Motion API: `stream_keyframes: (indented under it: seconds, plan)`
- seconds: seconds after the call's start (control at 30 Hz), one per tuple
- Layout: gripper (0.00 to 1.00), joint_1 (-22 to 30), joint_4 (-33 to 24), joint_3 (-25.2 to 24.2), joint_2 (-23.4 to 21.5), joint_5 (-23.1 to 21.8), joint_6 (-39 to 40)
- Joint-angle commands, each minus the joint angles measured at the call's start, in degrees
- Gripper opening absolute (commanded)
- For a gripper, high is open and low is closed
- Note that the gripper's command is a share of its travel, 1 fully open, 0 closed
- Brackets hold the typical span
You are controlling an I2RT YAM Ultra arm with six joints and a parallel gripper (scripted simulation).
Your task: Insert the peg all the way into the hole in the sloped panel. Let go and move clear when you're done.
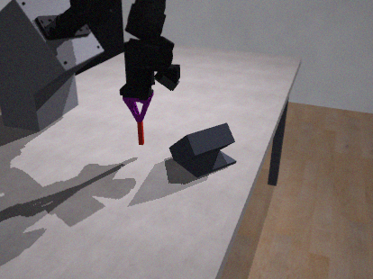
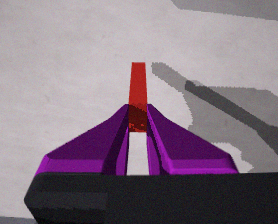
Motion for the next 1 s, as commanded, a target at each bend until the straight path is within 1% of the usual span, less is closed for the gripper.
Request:
stream_keyframes:
  seconds: [0.0,0.13,0.27,0.3,0.33,0.47,0.53,0.57,0.63,0.97]
  plan:
    - [0.0,-2.7,-5.89,-0.39,-3.78,-2.68,-2.42]
    - [0.0,-5.47,-11.2,0.19,-7.47,-4.66,-4.54]
    - [0.0,-7.74,-15.54,1.0,-9.76,-6.23,-6.59]
    - [0.0,-5.58,-9.72,-0.13,-7.87,-3.66,-4.15]
    - [0.0,-5.05,-9.12,-0.69,-7.82,-3.28,-4.21]
    - [0.0,-3.67,-8.1,-1.73,-9.3,-1.6,-5.18]
    - [0.0,-3.67,-8.1,-1.73,-9.3,-1.6,-5.18]
    - [0.0,-3.24,-7.78,-0.74,-9.56,-1.06,-5.24]
    - [0.0,-2.52,-7.28,-2.16,-9.72,-0.19,-5.63]
    - [0.0,1.26,-4.48,-3.65,-11.16,4.46,-7.17]
